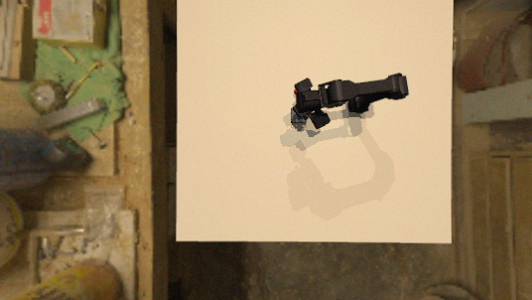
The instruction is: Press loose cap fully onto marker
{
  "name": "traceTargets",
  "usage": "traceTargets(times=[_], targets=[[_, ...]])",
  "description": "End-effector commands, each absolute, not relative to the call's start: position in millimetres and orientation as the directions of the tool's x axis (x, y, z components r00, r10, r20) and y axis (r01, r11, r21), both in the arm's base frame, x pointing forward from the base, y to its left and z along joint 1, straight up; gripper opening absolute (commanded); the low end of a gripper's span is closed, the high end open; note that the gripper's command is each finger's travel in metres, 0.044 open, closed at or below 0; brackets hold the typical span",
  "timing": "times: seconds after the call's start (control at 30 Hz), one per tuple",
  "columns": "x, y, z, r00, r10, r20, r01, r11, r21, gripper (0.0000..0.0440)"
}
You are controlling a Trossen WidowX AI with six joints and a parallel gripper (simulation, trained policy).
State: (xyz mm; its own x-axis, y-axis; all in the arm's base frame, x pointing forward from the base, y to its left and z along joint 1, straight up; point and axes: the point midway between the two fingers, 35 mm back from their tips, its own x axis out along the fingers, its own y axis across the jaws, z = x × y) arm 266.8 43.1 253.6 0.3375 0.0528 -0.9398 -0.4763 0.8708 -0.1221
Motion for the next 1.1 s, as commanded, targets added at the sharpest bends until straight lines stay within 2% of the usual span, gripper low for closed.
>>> traceTargets(times=[0.0,1.07], targets=[[271,34,247,0.309,0.042,-0.950,-0.457,0.883,-0.109,0.0328],[292,-28,200,0.120,-0.006,-0.993,-0.302,0.952,-0.042,0.0324]])
